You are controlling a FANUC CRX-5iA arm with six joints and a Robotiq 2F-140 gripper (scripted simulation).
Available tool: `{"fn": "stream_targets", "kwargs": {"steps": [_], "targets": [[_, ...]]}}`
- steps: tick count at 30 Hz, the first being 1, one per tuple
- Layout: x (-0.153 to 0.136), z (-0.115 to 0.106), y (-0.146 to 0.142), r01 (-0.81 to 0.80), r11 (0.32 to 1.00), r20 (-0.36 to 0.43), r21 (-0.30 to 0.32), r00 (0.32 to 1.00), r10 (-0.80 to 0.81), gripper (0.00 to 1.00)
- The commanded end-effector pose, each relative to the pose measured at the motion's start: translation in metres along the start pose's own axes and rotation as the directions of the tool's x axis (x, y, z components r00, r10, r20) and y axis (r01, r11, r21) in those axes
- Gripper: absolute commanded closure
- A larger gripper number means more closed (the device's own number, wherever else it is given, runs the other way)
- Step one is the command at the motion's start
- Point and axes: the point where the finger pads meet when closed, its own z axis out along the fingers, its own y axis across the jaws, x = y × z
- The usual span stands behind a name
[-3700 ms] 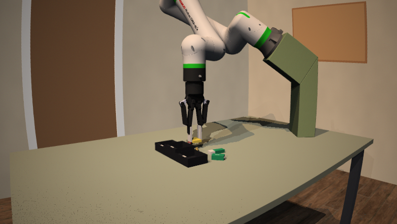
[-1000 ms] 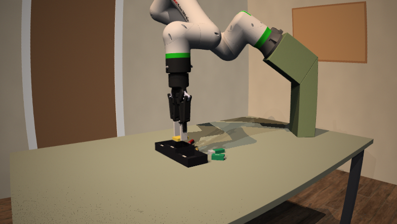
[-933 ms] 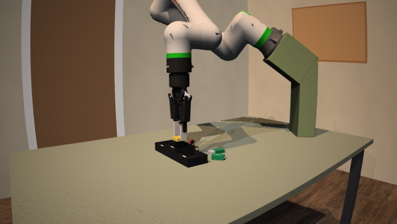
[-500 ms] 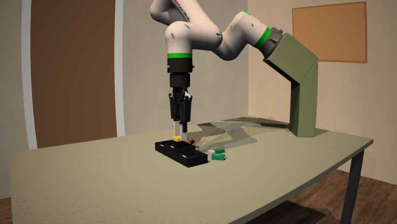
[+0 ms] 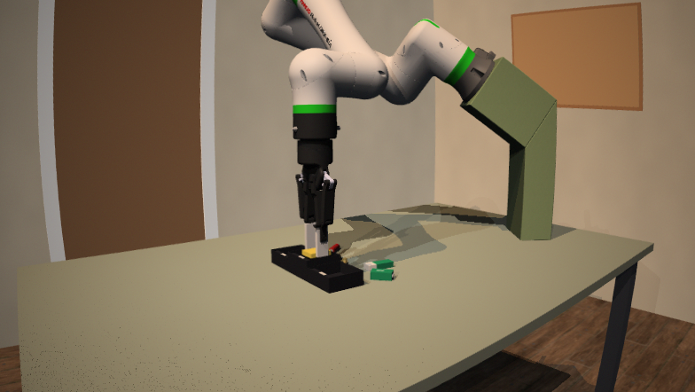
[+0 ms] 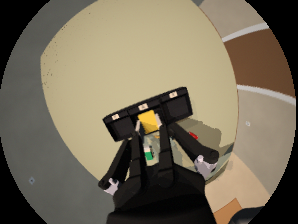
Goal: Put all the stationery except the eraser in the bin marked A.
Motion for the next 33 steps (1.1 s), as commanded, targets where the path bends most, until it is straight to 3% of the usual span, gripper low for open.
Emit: {"fn": "stream_targets", "kwargs": {"steps": [1, 11, 23, 24, 33], "targets": [[0.0, 0.005, 0.0, 0.0, 1.0, -0.001, 0.0, 1.0, 0.0, 0.79], [0.0, 0.025, 0.0, 0.0, 1.0, -0.001, 0.0, 1.0, 0.0, 0.79], [0.0, 0.027, 0.0, 0.0, 1.0, -0.001, 0.0, 1.0, 0.0, 0.79], [0.0, 0.027, 0.0, 0.0, 1.0, -0.001, 0.0, 1.0, 0.0, 0.72], [0.0, 0.027, 0.0, 0.0, 1.0, -0.001, 0.0, 1.0, 0.0, 0.72]]}}
